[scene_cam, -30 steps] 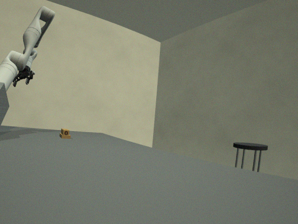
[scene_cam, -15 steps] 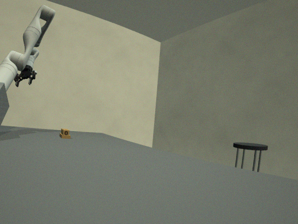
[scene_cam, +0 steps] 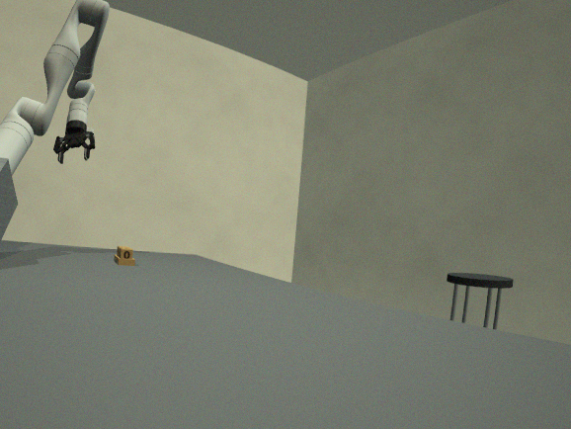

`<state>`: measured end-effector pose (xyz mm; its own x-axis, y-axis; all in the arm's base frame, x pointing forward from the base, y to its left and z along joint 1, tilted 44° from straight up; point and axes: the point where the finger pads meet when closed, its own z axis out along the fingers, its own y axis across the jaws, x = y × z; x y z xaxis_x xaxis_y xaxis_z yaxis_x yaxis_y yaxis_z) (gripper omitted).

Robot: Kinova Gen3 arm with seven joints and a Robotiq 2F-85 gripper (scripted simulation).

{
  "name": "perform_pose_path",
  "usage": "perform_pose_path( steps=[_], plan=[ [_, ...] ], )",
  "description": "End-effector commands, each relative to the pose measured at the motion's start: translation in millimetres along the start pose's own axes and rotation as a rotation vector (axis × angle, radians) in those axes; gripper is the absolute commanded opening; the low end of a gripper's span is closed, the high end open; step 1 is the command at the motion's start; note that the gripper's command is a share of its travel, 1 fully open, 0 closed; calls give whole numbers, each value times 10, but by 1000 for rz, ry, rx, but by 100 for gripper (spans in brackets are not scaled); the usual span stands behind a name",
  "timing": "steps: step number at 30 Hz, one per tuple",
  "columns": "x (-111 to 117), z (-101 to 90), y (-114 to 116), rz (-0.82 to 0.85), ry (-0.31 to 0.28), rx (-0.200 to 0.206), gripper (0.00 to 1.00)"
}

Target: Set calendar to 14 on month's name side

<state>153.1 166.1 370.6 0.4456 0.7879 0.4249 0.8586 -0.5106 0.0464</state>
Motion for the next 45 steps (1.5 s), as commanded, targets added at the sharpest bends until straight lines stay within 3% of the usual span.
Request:
perform_pose_path(
  steps=[1, 4, 6, 11, 16, 21, 23, 29, 37, 45],
  plan=[
    [-7, -92, 285, 11, 70, 22, 100],
    [-44, -80, 665, -8, 120, 17, 100],
    [-44, -80, 665, -8, 120, 17, 100],
    [-214, 43, 1307, -44, 192, 11, 100],
    [-498, 330, 1869, -90, 243, 12, 100],
    [-828, 762, 2261, -147, 275, 28, 100],
    [-828, 762, 2261, -147, 275, 28, 100],
    [-1184, 1364, 2469, -228, 301, 63, 100],
    [-1486, 2046, 2437, -330, 328, 115, 100],
    [-1590, 2348, 2351, -381, 342, 142, 100]
  ],
)
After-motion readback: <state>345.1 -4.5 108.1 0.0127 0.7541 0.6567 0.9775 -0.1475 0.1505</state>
